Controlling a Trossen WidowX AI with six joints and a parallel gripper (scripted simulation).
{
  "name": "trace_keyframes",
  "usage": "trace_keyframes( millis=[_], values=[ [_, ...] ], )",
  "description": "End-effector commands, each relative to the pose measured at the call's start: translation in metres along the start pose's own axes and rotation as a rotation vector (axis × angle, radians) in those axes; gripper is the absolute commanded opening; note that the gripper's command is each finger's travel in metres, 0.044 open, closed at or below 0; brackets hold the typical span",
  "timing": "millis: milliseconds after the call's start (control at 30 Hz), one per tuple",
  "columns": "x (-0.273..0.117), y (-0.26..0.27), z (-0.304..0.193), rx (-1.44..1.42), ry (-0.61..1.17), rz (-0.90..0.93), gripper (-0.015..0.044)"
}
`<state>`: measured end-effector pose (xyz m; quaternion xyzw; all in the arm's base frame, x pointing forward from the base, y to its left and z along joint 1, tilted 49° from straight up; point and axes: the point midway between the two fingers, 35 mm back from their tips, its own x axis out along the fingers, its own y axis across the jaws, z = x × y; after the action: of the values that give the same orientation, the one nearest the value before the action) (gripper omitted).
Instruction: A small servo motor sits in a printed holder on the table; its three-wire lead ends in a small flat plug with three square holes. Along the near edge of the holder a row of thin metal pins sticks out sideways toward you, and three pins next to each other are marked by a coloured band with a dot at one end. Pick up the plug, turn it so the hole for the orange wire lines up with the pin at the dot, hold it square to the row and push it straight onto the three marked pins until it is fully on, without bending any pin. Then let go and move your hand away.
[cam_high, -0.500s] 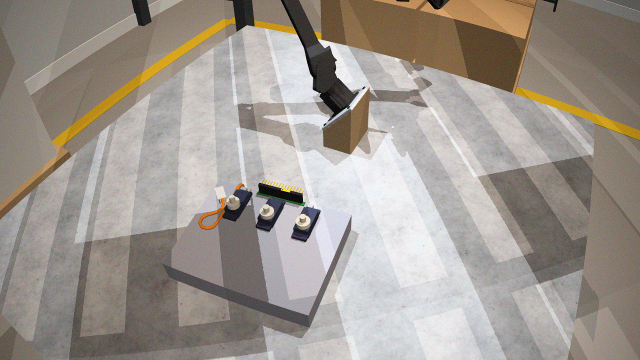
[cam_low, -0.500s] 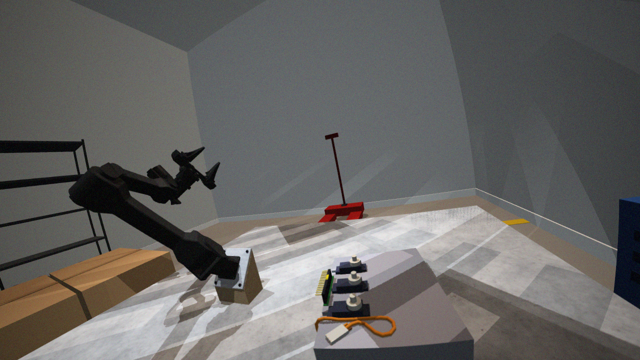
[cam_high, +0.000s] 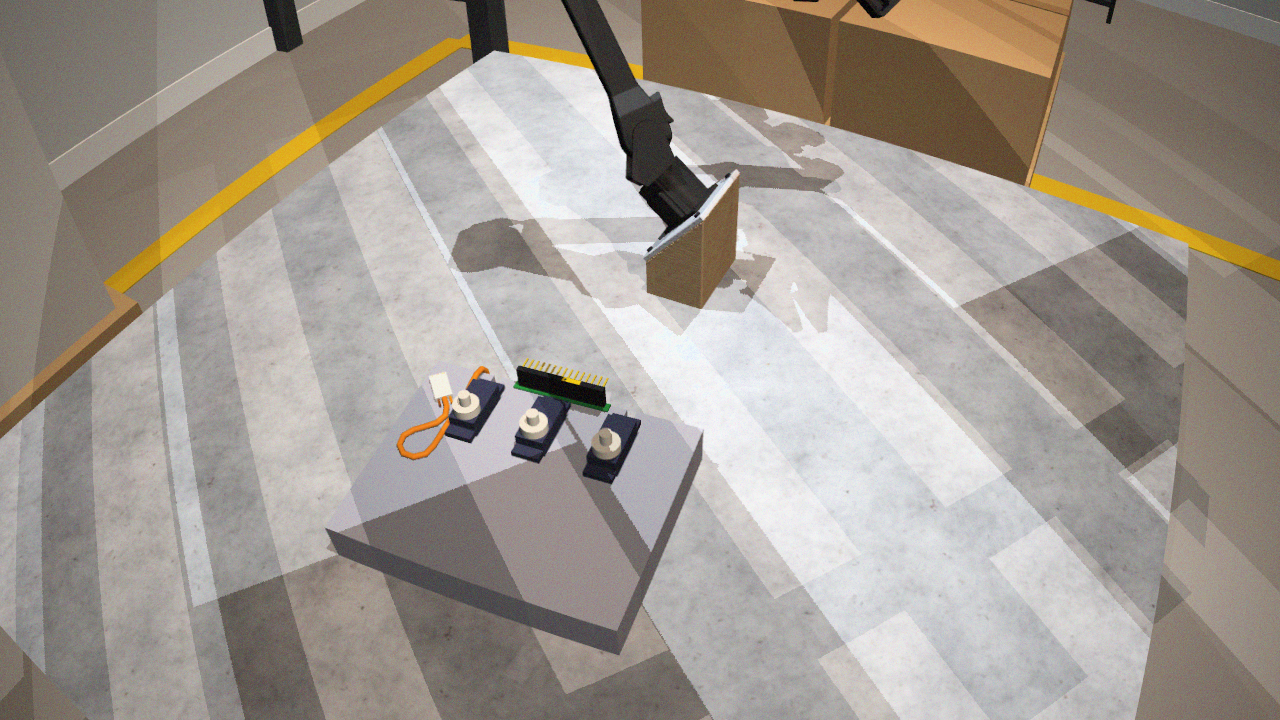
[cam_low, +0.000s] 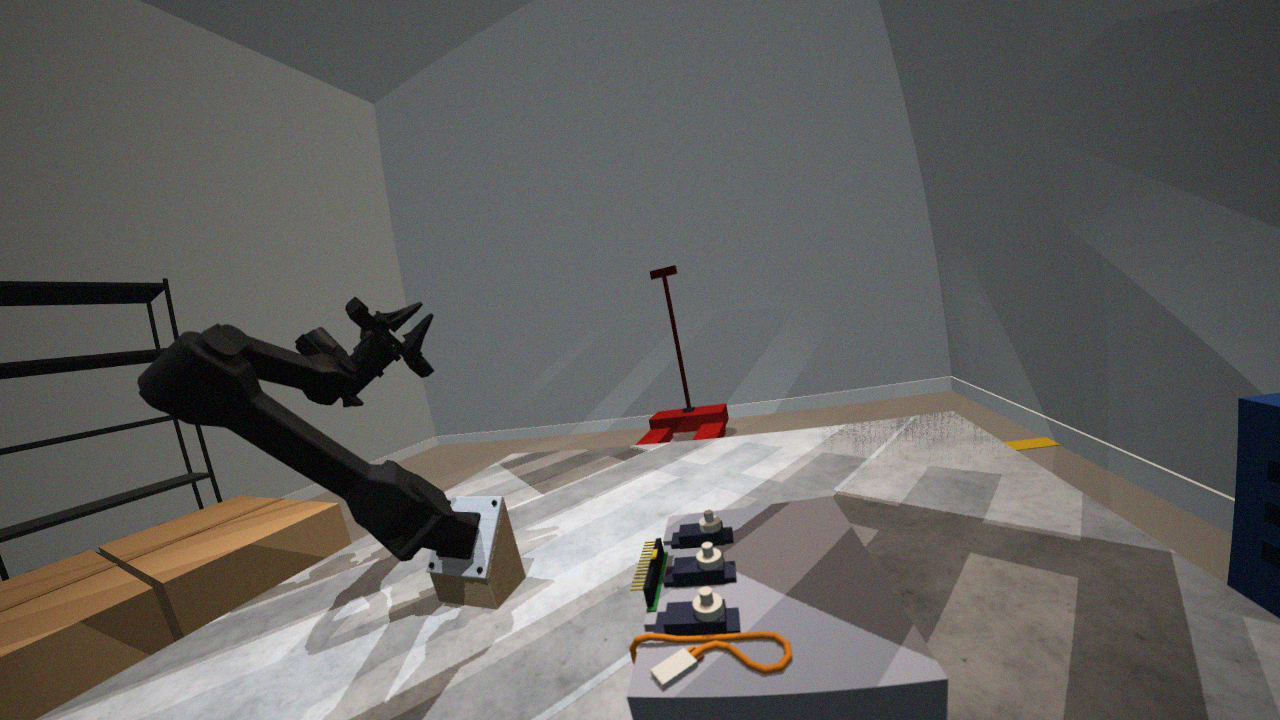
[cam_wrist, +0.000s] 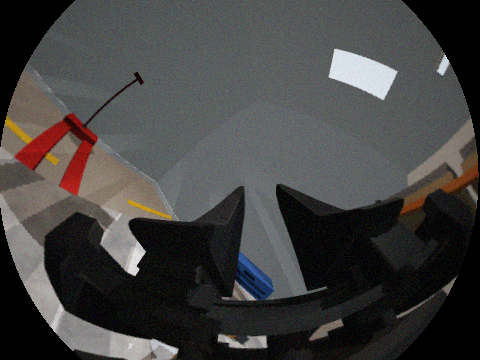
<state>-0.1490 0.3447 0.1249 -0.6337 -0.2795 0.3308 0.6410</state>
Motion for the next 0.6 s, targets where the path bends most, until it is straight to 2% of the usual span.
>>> trace_keyframes(
  millis=[0,567],
  values=[
    [0.007,-0.004,-0.003,0.029,0.009,0.009,0.0115],
    [0.051,-0.014,-0.025,0.133,0.073,0.056,0.0115]
  ],
)
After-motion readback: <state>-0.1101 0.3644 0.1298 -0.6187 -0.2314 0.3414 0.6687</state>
